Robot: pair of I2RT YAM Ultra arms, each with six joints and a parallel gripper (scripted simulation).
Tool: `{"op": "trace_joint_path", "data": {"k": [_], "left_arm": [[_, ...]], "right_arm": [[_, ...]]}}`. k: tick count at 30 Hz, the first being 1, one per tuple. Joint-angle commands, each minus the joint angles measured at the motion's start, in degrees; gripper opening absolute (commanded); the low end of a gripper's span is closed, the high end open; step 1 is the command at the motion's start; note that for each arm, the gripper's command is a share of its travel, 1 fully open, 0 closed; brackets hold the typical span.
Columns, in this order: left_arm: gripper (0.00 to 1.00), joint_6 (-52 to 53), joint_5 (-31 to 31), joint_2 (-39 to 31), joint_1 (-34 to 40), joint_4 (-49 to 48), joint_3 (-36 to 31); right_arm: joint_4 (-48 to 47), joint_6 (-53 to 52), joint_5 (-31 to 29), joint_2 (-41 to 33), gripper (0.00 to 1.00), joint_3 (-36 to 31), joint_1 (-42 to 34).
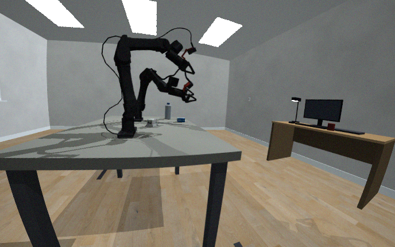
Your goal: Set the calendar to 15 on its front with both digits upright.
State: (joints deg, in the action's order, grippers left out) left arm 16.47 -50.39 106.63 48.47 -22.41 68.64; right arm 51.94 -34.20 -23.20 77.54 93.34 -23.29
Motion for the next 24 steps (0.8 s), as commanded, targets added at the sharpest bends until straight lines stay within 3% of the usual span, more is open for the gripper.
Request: {"op": "trace_joint_path", "data": {"k": [1,24], "left_arm": [[1.00,0.0,0.0,-0.4,0.0,-0.3,0.3],[1.00,0.0,0.0,-0.4,0.0,-0.3,0.3]], "right_arm": [[-6.8,4.8,4.7,-2.2,1.00,2.2,-4.4],[-27.4,28.9,24.1,-2.6,1.00,4.2,-37.1]]}}
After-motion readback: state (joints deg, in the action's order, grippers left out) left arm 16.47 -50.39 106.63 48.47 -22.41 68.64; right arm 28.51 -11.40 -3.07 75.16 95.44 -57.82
